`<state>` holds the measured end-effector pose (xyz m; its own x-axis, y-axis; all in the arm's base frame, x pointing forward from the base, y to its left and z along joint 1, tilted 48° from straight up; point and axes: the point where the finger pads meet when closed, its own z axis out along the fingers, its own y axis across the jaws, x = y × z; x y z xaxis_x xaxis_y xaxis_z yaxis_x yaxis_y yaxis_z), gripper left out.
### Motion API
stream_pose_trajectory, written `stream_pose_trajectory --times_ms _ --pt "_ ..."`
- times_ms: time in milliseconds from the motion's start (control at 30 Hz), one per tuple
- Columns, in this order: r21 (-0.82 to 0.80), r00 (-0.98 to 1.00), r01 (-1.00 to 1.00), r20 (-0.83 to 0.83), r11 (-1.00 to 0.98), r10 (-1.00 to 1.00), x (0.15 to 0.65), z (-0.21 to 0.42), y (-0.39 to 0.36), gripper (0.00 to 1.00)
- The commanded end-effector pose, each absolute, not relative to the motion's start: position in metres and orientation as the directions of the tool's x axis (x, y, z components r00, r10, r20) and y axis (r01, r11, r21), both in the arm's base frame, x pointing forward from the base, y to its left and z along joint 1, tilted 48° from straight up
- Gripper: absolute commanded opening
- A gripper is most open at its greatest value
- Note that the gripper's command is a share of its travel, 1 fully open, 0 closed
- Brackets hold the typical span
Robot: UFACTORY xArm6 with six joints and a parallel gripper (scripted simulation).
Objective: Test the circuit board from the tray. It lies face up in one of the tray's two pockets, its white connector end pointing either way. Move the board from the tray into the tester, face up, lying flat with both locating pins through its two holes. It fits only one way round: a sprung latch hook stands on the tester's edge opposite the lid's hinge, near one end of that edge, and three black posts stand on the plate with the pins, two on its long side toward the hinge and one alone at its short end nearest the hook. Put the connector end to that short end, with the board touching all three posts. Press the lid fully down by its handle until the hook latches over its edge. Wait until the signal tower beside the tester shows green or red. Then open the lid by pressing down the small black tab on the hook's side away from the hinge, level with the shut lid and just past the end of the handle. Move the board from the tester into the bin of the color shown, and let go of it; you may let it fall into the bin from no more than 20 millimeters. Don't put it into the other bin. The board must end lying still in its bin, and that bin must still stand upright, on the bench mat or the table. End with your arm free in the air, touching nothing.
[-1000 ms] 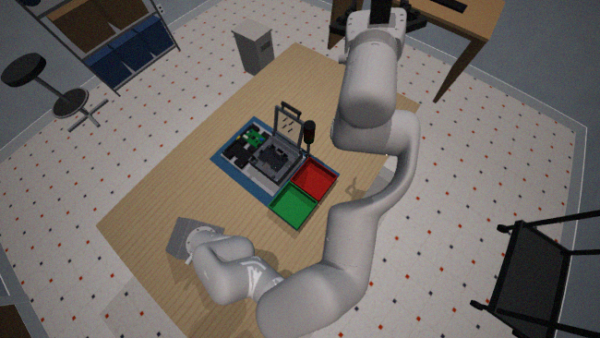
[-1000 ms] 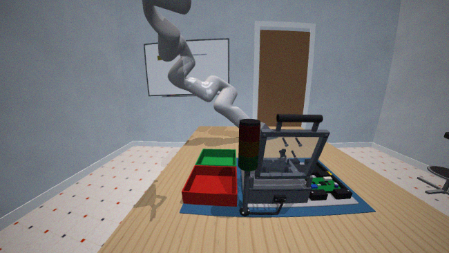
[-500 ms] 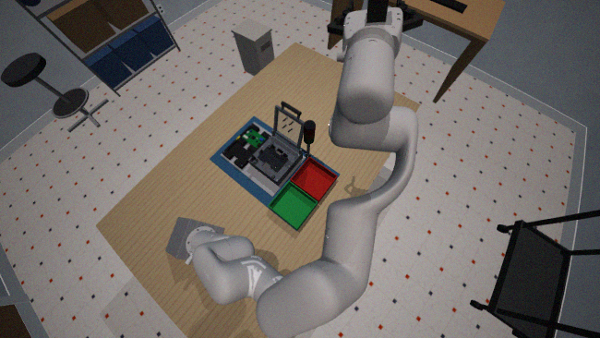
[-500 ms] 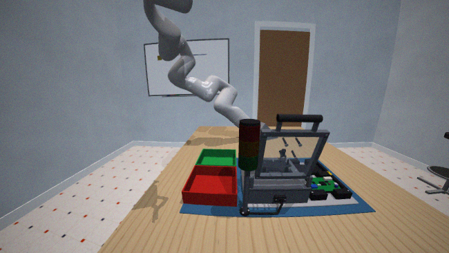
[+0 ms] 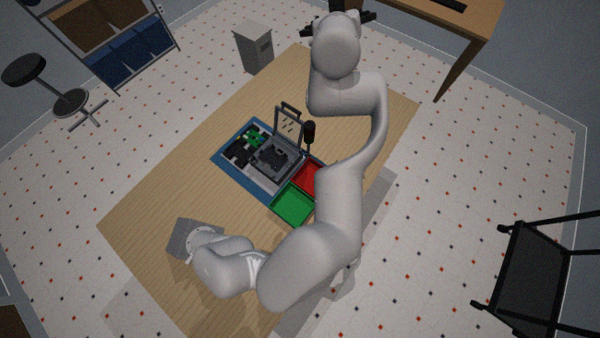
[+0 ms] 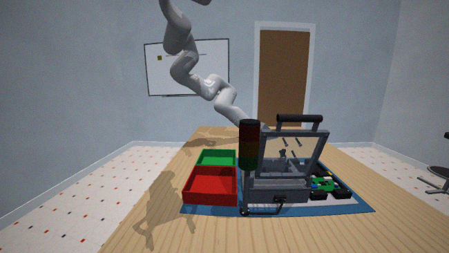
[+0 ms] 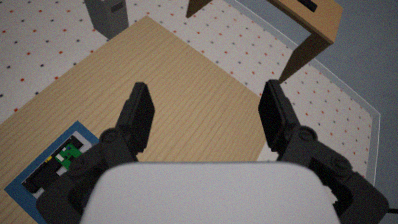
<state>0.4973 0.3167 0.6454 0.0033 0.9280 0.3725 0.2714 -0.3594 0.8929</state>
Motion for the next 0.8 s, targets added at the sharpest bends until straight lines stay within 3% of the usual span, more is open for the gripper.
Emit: stream_pose_trajectory --times_ms 0,767 --pt "0.884 0.084 0.339 0.312 -0.322 0.946 0.515 0.606 0.325 1.0" --pt "0.762 0.302 0.63 -0.062 -0.151 0.951 0.531 0.428 0.338 1.0"
